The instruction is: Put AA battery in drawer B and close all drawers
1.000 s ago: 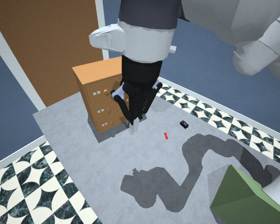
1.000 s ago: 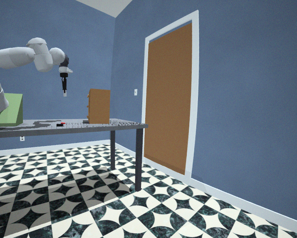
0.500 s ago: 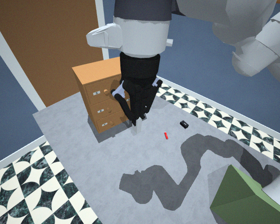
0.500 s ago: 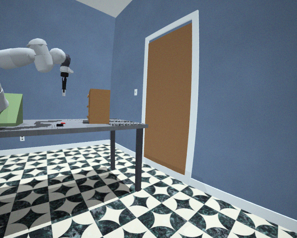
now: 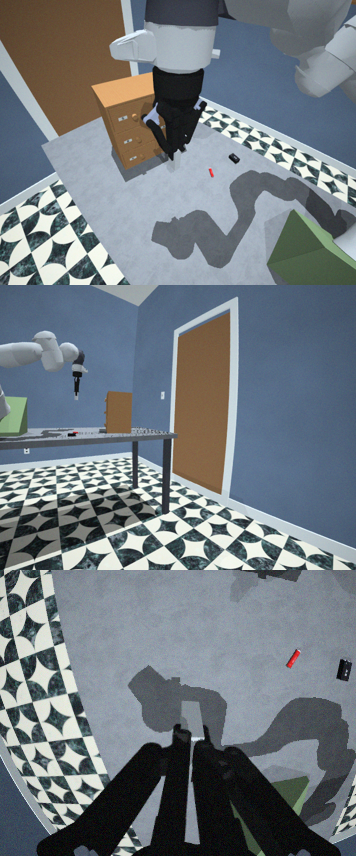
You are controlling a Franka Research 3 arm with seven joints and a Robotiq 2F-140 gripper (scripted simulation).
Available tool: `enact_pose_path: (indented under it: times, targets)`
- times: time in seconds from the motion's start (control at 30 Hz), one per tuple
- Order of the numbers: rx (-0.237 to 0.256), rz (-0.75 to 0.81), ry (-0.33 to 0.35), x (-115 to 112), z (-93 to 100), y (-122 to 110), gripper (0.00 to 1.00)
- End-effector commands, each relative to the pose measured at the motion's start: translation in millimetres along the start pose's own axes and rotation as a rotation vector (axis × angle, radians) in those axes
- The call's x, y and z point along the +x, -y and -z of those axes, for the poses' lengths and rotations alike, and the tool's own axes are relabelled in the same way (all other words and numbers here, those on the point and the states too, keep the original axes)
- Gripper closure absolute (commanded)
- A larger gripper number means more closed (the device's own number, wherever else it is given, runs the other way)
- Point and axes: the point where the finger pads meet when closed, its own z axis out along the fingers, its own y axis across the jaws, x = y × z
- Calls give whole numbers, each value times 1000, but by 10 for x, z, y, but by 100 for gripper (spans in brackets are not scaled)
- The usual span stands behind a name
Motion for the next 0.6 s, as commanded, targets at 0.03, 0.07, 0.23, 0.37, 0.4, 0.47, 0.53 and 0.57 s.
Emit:
enact_pose_path:
  times: [0.03, 0.07, 0.23, 0.37, 0.4, 0.47, 0.53, 0.57]
  targets:
    - [-2, 11, 4, -16, 8, 0, 100]
    - [-2, 11, 4, -16, 8, 0, 100]
    - [0, 2, 0, -1, 2, 0, 0]
    - [0, 2, 0, -1, 2, 0, 0]
    - [0, 2, 0, -1, 2, 0, 0]
    - [0, 2, 0, -1, 2, 0, 0]
    - [0, 2, 0, -1, 2, 0, 0]
    - [0, 2, 0, -1, 2, 0, 0]
